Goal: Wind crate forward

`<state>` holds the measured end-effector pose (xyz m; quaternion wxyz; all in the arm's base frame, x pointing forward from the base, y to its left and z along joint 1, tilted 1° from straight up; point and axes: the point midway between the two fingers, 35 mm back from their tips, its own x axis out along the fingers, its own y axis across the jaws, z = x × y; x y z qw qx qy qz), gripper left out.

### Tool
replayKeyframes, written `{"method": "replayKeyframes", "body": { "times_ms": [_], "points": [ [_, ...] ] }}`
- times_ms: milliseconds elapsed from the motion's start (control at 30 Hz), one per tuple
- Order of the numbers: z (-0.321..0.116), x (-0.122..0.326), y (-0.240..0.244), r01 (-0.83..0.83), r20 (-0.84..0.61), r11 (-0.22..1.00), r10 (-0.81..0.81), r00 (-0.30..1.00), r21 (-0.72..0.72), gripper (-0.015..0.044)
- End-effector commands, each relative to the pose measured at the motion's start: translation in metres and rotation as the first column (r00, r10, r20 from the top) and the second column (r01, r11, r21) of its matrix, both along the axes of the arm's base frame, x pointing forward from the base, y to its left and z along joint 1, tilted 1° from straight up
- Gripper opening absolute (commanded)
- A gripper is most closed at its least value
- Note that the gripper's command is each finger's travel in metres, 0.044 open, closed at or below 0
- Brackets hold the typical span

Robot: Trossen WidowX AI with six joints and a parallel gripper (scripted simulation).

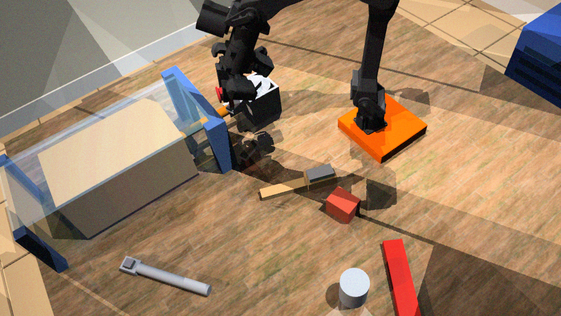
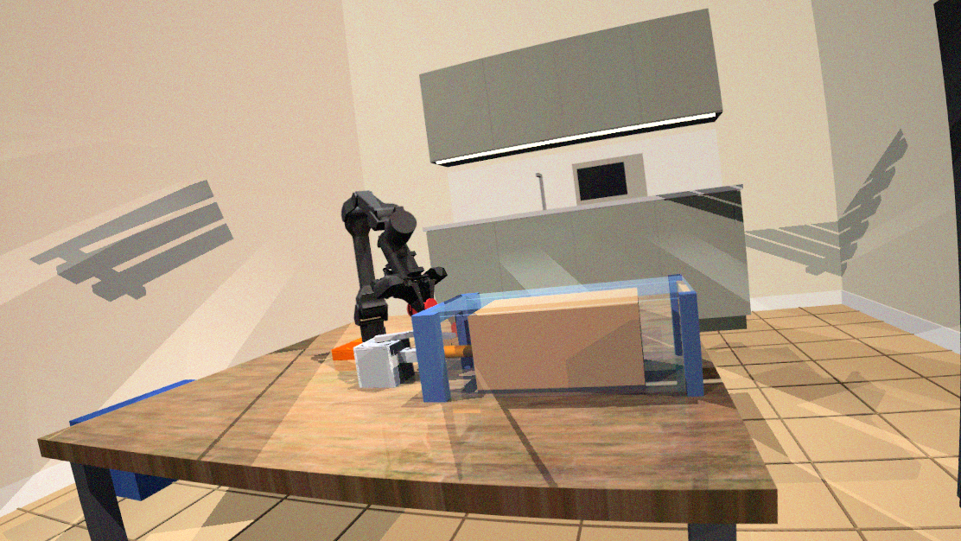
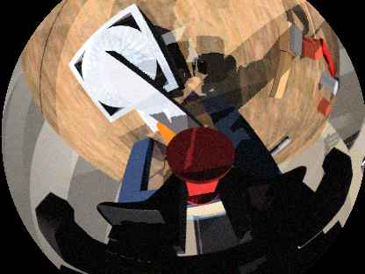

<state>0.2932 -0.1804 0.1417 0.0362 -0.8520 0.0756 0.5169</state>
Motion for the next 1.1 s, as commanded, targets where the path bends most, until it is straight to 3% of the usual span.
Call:
{"method": "replayKeyframes", "body": {
  "times_ms": [0, 1067],
  "points": [
    [-0.004, -0.009, 0.013, -0.006, -0.021, 1.0, 0.007, 1.0, 0.024, 0.0],
    [-0.005, -0.036, 0.036, -0.006, -0.022, 1.0, 0.007, 1.0, 0.026, 0.0]
  ]
}}
